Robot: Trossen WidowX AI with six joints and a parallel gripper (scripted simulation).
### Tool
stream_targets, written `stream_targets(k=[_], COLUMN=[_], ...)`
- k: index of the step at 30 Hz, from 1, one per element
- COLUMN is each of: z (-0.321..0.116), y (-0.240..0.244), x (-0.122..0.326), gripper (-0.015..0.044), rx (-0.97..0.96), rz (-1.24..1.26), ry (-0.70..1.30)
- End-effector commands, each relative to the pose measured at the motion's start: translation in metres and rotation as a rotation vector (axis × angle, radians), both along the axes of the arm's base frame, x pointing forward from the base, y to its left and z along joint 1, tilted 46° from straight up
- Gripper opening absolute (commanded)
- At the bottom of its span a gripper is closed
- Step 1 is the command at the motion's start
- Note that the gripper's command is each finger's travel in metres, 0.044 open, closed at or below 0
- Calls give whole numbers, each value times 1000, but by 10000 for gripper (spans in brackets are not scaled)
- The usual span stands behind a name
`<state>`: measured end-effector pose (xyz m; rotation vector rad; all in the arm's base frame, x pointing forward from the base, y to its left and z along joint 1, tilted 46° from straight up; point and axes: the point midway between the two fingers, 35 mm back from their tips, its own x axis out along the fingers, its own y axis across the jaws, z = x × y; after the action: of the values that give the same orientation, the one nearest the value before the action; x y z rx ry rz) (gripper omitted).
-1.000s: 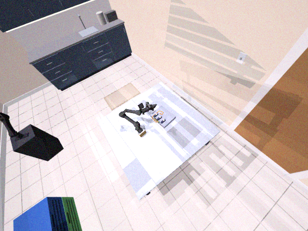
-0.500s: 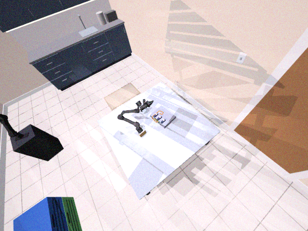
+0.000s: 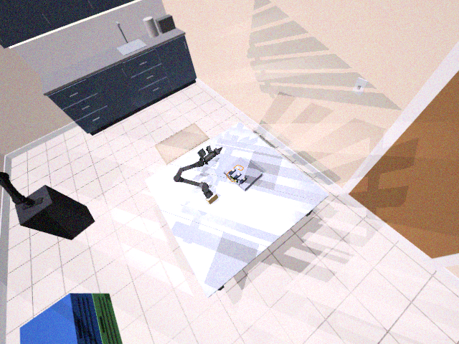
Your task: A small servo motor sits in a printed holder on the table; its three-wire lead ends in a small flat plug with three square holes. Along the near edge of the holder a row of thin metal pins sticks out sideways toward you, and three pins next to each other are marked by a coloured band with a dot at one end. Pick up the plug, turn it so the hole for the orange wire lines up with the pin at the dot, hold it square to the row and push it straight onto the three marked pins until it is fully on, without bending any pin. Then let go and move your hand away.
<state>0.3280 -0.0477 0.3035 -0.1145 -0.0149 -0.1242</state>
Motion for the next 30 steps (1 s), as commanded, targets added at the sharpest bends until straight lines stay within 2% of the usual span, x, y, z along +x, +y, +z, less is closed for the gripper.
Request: stream_targets(k=[1,5,8,30], z=[15,24,17,-77], y=[26,47,47,27], x=[-6,-11,-2,62], gripper=[115,115,115,115], rx=[59,97,48,-336], rz=[66,129,136,393], ry=[-32,-34,28,630])
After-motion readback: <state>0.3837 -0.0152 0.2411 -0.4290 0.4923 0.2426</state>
